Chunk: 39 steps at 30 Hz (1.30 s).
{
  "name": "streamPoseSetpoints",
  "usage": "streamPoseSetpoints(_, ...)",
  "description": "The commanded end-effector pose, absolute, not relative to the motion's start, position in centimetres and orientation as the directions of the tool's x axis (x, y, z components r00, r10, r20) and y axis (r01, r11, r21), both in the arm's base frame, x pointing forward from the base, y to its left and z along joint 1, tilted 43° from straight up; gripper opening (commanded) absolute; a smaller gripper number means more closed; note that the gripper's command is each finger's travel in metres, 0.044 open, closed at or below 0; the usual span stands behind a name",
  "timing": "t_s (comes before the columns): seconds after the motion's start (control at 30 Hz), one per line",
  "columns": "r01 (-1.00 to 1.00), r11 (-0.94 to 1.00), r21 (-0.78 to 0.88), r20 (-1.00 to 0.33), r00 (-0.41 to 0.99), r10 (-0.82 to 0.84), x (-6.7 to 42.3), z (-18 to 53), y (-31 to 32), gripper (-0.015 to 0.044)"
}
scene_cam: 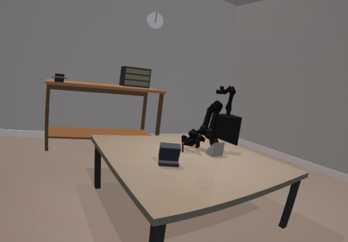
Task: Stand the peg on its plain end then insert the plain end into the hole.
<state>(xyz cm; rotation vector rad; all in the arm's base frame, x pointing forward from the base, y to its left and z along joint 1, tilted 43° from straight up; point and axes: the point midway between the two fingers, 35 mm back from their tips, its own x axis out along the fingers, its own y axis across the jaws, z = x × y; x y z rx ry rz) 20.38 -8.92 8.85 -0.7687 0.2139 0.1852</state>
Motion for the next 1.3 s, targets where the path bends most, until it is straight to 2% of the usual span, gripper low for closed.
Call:
streamPoseSetpoints(0.0,-0.243,0.705,-0.667,-0.259,0.962,0.087,20.25,8.75,-9.04,0.0050)
streamPoseSetpoints(1.27,-0.260,0.684,-0.681,-0.216,0.964,0.152,19.52,8.47,-9.31,0.0050)
